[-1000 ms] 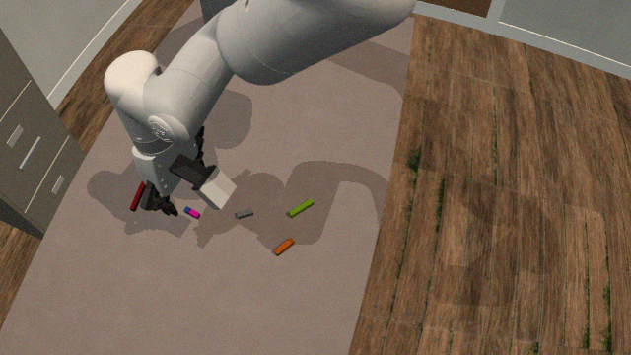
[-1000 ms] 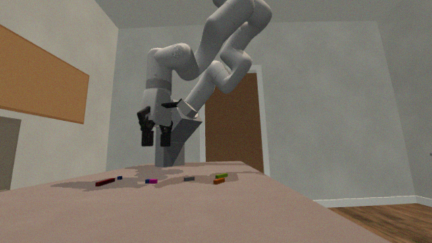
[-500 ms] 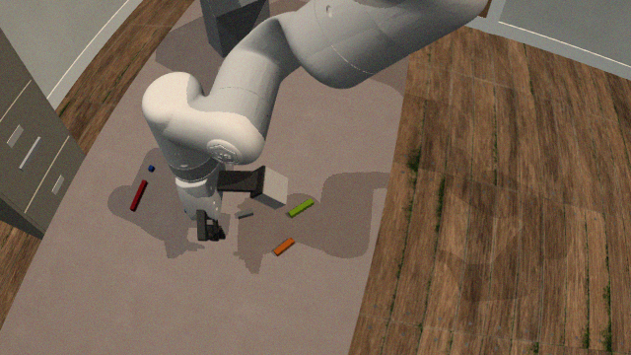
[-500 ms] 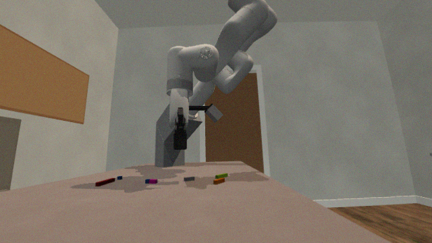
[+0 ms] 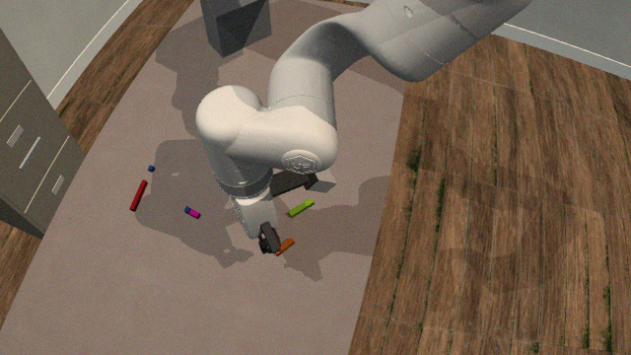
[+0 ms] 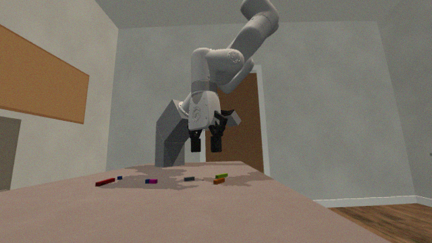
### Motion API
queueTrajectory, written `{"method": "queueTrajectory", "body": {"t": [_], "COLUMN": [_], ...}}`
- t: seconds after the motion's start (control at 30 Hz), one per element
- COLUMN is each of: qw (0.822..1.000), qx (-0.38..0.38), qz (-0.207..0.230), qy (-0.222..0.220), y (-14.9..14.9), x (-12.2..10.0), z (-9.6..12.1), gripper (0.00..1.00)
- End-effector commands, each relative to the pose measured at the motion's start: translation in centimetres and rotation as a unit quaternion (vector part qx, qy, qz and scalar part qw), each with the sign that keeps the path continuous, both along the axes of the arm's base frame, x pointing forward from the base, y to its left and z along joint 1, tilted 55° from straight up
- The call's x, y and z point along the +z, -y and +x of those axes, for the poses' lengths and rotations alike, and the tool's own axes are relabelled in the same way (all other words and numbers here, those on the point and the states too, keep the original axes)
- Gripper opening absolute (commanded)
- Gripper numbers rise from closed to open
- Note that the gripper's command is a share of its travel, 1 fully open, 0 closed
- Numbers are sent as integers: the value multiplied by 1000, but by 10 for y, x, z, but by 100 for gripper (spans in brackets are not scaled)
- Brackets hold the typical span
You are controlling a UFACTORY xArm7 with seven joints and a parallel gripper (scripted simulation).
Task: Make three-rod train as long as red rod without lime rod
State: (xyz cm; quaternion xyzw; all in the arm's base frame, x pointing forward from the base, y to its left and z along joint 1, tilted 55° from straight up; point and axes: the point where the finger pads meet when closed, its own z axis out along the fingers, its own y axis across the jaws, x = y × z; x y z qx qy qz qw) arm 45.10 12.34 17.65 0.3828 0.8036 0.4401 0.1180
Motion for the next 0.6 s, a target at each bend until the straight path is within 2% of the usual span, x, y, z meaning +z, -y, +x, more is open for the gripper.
{"method": "queueTrajectory", "body": {"t": [0.0,0.1,0.17,0.2,0.57], "qw": [997,992,992,992,992], "qx": [44,68,70,70,70], "qz": [-44,-66,-67,-67,-67], "qy": [56,82,84,84,84], "y": [-19,-30,-30,-30,-30], "x": [13,19,19,19,19], "z": [-5,-8,-9,-9,-9], "gripper": [100,100,100,24,24]}}
